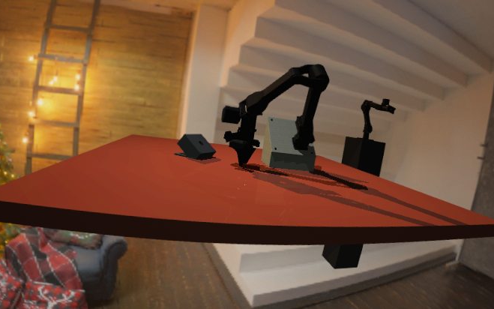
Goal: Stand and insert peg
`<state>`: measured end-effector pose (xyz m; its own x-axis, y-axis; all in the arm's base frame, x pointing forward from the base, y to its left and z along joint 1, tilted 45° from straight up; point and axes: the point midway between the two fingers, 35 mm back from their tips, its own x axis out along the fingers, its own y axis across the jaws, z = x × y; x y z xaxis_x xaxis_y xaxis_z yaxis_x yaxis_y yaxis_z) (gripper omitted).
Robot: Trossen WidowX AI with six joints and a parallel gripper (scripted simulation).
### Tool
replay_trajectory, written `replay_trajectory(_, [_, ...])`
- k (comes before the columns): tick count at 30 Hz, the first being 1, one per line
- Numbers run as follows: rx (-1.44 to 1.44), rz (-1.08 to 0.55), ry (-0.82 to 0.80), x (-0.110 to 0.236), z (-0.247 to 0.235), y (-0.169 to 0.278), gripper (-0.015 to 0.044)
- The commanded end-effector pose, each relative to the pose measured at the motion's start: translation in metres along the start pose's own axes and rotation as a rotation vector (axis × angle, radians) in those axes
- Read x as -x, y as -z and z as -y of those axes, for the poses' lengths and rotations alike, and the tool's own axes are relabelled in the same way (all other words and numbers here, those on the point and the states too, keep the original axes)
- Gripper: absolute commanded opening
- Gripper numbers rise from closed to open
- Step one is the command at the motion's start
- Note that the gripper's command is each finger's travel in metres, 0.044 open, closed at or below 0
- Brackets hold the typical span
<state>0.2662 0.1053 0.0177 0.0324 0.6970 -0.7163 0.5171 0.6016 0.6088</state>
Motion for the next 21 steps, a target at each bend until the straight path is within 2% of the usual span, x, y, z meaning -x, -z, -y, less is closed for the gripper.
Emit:
replay_trajectory(1, [-0.005,-0.003,-0.005,-0.0004,-0.0004,0.0005,0.0110])
replay_trajectory(10, [-0.005,-0.003,-0.005,-0.0004,-0.0004,0.0005,0.0110])
replay_trajectory(21, [-0.005,-0.003,-0.005,-0.0004,-0.0004,0.0005,0.0050])
